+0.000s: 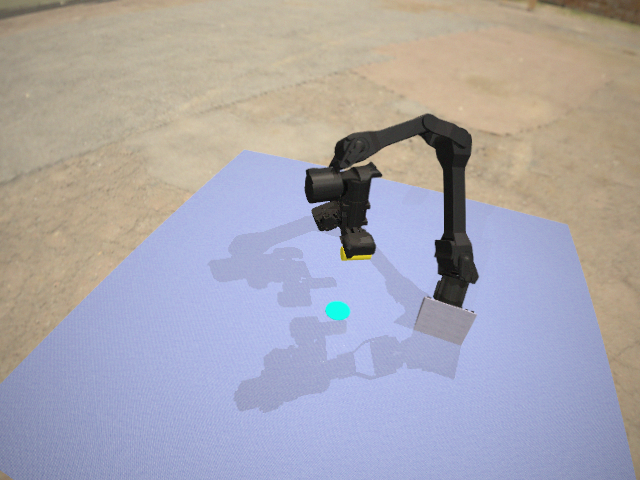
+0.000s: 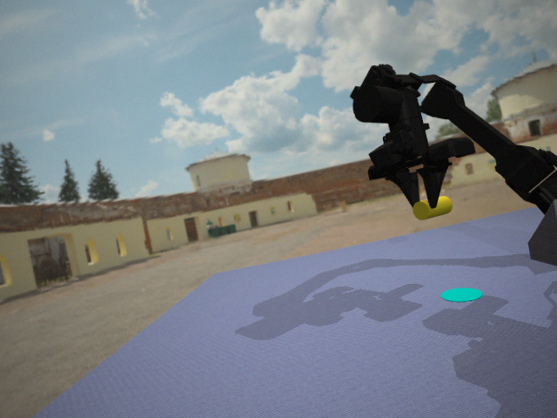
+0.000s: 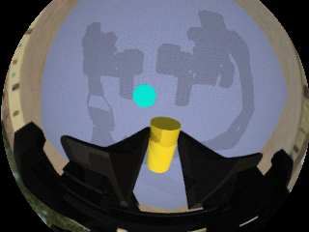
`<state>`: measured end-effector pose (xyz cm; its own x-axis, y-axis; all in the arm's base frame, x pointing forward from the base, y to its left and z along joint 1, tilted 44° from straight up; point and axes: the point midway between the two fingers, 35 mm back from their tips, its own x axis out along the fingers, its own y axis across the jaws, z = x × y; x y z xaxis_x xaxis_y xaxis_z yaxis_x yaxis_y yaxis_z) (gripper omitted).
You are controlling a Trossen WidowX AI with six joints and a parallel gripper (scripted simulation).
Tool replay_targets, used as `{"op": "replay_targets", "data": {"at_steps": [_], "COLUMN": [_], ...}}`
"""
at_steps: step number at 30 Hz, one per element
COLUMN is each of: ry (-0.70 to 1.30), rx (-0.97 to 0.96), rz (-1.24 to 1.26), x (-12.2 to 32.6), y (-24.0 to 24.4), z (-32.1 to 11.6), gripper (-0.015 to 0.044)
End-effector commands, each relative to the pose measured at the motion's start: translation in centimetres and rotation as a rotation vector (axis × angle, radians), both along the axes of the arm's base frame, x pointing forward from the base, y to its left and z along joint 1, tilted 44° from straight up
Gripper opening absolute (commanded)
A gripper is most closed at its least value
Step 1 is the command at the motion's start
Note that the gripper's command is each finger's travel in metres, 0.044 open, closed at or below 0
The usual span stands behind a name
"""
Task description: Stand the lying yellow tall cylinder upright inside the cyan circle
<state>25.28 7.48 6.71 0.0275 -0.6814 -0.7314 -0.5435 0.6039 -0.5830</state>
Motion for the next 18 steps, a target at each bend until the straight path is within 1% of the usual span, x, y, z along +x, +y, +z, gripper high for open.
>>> {"op": "replay_targets", "data": {"at_steps": [1, 14, 18], "ry": [0.111, 0.458, 0.476], "rx": [0.002, -0.026, -0.028], "rz": [0.129, 0.495, 0.514], "x": [-0.1, -1.2, -1.3], "y": [1.3, 4.0, 4.1], "z": [-0.8, -3.2, -3.3], "gripper": [0.0105, 0.0105, 0.0105]}}
